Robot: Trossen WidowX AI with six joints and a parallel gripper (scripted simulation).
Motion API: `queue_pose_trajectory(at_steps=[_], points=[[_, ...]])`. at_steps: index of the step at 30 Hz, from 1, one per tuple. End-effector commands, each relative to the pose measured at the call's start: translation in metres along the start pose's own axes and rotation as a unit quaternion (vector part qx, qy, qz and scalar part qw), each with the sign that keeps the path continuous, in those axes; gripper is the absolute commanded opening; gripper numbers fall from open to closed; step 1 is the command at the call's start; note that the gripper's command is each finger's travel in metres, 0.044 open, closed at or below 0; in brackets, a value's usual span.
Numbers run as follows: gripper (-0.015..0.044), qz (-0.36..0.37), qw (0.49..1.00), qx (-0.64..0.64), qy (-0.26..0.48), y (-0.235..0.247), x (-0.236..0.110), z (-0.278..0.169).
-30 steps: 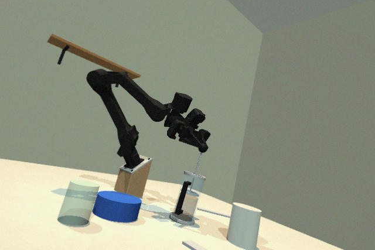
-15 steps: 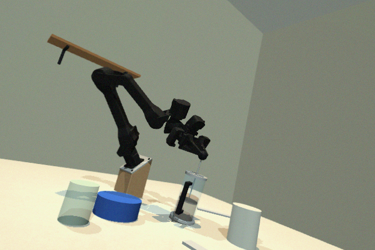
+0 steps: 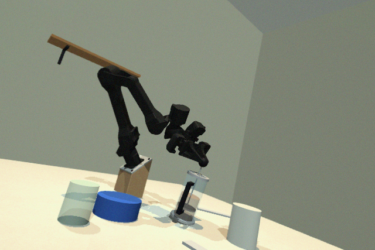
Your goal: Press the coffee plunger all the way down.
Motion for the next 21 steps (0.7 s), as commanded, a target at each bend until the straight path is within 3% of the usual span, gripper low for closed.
queue_pose_trajectory(at_steps=[1, 21], points=[[0.0124, 0.002, 1.0, -0.014, 0.021, 0.0023, 0.0054, -0.0099], [0.0124, 0.002, 1.0, -0.014, 0.021, 0.0037, 0.0078, -0.007]])
Point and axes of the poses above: the point midway between the two fingers, 35 mm back from their tips, its own x axis out along the fingers, its own y axis across the jaws, z = x × y, the point moved 8 cm from there along -x, back along the fingers, and after that the axes turned 14 degrees about -x, right-handed, at the moved point
